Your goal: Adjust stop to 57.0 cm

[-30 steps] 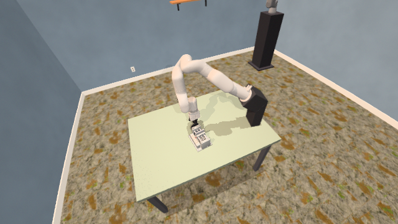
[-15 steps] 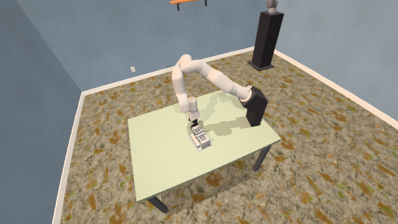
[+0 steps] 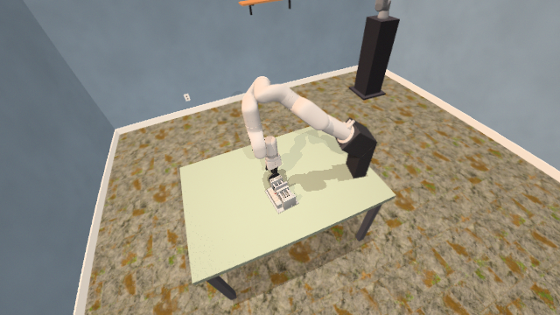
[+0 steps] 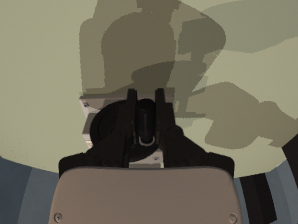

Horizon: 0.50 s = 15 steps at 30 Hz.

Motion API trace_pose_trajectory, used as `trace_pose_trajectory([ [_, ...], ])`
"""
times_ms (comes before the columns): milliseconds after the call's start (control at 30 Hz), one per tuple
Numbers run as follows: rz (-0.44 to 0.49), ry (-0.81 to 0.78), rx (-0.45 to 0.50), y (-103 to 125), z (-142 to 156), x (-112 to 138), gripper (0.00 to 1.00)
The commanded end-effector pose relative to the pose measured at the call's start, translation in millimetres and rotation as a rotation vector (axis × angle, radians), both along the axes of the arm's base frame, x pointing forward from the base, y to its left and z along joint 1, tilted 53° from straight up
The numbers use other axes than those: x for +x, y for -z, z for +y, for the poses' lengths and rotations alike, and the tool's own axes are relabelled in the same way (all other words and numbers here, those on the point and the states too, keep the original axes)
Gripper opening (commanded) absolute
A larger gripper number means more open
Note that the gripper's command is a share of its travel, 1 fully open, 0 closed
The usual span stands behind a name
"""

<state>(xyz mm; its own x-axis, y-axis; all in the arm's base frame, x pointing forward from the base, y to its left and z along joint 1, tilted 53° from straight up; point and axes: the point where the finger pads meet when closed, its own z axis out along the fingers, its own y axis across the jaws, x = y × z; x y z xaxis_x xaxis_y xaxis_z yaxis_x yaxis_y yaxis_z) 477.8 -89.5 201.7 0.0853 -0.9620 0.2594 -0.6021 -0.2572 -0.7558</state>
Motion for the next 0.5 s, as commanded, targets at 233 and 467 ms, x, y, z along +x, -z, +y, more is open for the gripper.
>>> trace_pose_trajectory([
  [233, -0.002, 0.000, 0.000, -2.4, 0.4, 0.3, 0.06],
  [467, -0.002, 0.000, 0.000, -4.4, 0.9, 0.1, 0.06],
])
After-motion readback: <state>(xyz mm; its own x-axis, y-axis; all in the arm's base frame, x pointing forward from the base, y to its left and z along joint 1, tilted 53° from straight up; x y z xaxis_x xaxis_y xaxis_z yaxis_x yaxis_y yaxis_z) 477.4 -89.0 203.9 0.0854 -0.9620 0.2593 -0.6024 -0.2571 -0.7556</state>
